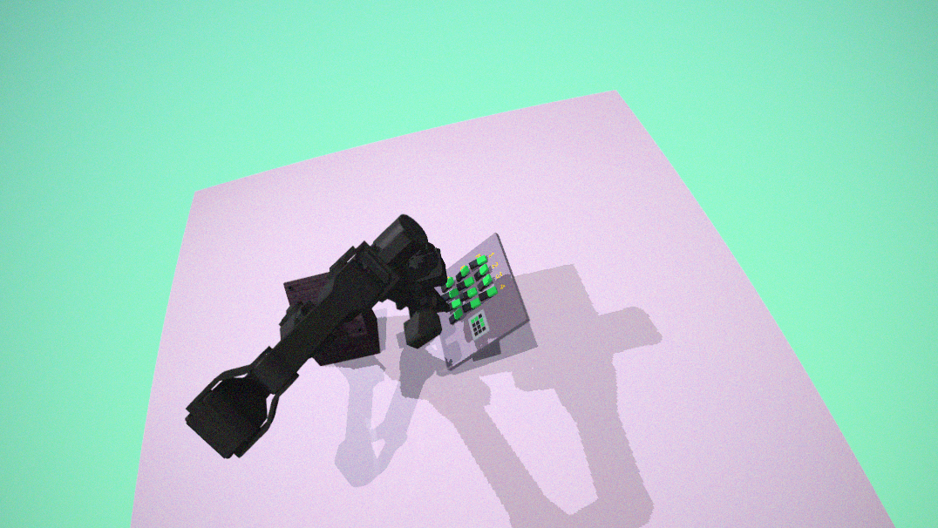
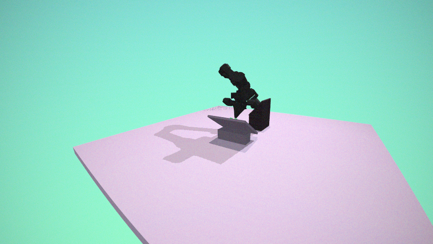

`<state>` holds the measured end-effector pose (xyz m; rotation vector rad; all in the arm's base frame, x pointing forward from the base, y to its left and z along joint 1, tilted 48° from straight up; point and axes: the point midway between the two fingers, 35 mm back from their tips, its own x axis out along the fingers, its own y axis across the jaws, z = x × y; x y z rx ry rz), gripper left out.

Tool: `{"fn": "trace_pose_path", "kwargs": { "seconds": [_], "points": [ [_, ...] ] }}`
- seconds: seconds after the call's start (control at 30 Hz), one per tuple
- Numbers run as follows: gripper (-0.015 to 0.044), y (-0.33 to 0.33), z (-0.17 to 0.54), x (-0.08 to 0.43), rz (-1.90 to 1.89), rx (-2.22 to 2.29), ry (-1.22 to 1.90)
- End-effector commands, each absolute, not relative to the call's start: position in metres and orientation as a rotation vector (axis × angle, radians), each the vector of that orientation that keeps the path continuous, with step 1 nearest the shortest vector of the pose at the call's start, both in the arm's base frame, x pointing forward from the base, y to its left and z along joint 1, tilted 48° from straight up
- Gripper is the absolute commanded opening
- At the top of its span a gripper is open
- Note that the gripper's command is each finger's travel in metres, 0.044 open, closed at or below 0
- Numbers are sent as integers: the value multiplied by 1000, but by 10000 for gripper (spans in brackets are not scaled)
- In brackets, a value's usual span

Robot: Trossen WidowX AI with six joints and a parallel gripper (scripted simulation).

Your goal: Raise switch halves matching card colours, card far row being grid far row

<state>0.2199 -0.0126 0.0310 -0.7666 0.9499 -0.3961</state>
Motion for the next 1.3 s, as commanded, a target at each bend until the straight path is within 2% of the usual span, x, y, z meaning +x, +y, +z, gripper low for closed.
{"fn": "trace_pose_path", "kwargs": {
  "seconds": [0.0,1.27],
  "points": [
    [0,-16,27,221,-390,-769,956],
    [0,-29,15,233,-391,-770,955]
  ]
}}
